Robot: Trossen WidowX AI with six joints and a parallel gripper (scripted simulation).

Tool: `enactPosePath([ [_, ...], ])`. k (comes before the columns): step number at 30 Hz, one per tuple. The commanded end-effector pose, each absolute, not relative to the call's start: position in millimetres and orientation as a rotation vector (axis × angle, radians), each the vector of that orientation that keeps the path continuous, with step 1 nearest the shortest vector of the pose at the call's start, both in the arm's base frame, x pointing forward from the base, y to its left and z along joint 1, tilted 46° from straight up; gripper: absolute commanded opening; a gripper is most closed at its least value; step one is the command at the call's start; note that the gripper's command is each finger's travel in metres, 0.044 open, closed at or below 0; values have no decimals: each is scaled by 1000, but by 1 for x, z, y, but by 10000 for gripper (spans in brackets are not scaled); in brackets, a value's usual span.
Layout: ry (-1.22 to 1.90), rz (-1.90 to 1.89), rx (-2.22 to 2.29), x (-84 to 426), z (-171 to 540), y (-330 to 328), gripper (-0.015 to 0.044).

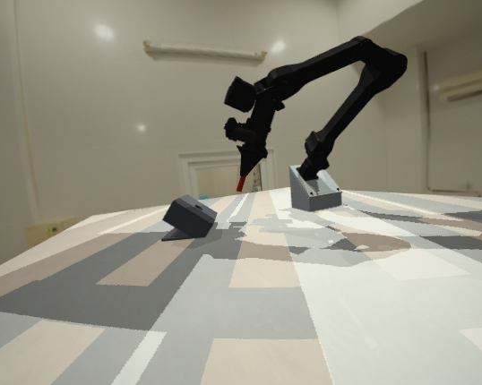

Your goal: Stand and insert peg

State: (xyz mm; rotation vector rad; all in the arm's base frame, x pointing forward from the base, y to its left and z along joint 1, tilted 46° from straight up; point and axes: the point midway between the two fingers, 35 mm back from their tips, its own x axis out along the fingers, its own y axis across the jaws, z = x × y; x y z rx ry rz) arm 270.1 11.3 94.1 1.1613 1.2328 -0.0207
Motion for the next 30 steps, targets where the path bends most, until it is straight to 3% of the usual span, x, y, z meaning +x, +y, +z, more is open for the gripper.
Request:
enactPosePath([
  [1, 1213, -49, 1183, 273, 92, 8, 0],
  [30, 1057, -154, 1308, 303, 89, -9, 0],
])
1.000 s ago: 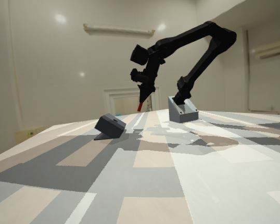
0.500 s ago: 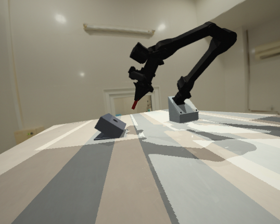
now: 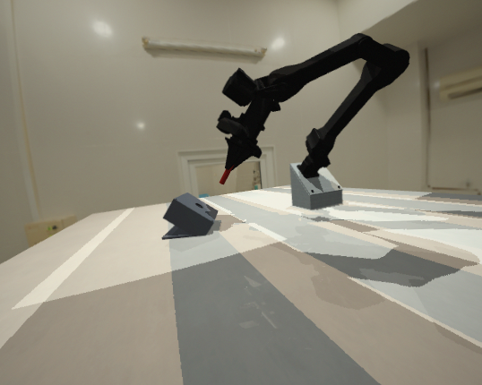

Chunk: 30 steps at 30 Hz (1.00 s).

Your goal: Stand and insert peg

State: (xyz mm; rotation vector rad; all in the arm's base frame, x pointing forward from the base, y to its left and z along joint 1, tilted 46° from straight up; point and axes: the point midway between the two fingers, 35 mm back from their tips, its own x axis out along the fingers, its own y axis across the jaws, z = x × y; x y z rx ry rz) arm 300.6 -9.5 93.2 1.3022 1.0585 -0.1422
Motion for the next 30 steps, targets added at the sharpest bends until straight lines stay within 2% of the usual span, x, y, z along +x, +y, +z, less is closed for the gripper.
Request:
enactPosePath([
  [1, 1055, -155, 1310, 304, 88, -9, 0],
  [30, 987, -185, 1363, 338, 65, -1, 0],
])
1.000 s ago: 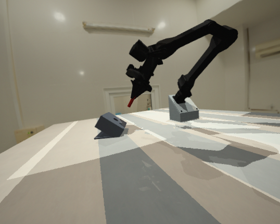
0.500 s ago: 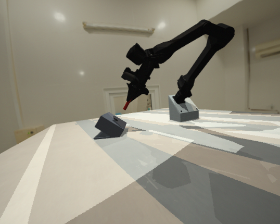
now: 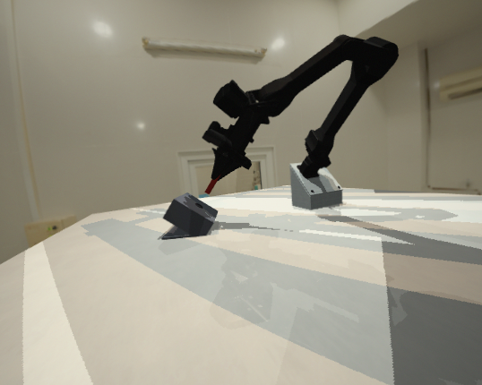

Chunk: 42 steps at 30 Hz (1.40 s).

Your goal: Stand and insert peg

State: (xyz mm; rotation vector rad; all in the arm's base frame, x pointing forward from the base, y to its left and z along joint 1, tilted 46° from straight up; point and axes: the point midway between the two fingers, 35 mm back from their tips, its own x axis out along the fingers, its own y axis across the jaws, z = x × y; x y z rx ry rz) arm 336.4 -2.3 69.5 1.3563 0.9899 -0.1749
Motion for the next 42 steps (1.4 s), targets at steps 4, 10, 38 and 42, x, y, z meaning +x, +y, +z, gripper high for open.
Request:
enactPosePath([
  [4, 983, -186, 1367, 339, 64, -1, 0],
  [10, 972, -178, 1358, 343, 60, 2, 0],
  [38, 973, -171, 1355, 354, 49, 10, 0],
  [42, 973, -171, 1355, 354, 49, 10, 0],
])
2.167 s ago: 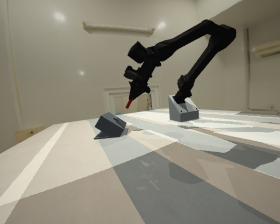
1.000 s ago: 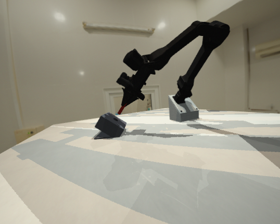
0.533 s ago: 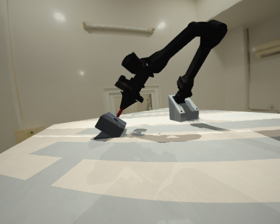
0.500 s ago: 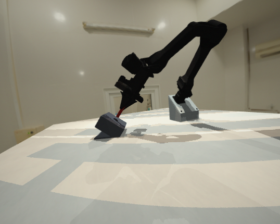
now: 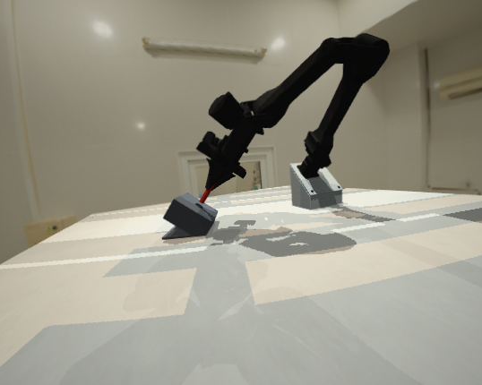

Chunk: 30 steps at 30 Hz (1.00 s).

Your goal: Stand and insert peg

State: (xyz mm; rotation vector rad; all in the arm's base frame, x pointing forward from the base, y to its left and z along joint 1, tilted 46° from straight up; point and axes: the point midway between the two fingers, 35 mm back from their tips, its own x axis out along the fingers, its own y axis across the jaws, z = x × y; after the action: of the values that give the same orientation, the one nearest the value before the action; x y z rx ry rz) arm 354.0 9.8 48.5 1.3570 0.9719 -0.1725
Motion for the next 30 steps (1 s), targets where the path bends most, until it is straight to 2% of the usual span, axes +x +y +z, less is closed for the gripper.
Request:
enactPosePath([
  [1, 973, -171, 1355, 354, 49, 10, 0],
  [30, 973, -170, 1356, 364, 40, 14, 0],
])
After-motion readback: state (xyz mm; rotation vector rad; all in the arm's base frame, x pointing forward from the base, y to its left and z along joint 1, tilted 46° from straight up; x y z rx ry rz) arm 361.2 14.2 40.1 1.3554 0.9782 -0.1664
